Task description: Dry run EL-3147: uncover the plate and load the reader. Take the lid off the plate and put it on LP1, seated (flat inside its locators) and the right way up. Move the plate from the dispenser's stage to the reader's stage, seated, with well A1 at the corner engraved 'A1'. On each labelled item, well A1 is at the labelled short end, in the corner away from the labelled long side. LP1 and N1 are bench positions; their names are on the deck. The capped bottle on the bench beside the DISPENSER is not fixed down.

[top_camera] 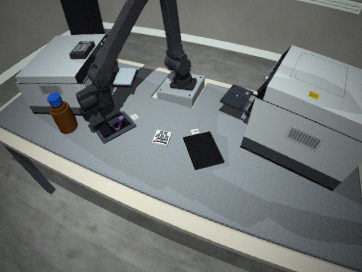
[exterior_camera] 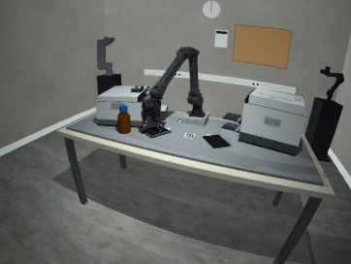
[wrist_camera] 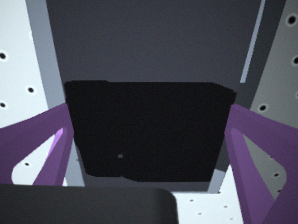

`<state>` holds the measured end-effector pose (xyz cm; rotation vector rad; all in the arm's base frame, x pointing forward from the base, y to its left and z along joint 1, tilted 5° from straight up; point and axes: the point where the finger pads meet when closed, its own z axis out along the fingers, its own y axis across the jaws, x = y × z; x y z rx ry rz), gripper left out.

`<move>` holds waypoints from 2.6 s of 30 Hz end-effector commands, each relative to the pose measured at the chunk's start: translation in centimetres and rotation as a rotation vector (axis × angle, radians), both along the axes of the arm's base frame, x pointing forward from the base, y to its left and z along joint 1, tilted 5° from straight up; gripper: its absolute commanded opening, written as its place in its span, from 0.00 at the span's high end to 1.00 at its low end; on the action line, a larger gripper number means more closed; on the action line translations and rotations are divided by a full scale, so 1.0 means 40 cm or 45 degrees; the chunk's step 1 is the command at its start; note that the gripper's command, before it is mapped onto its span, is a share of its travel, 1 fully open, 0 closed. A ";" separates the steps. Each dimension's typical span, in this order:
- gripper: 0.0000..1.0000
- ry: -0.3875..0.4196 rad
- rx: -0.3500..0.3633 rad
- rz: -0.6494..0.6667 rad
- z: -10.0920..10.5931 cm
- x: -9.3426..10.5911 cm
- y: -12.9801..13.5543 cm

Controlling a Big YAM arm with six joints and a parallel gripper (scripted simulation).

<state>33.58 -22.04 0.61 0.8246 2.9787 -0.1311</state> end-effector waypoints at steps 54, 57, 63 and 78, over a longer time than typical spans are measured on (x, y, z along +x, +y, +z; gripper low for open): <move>0.15 -0.001 0.006 -0.004 -0.021 0.009 0.004; 0.15 0.001 0.007 -0.004 -0.022 0.007 0.004; 0.15 0.004 0.009 -0.004 -0.025 0.003 0.006; 0.15 0.011 0.013 -0.005 -0.030 -0.004 0.009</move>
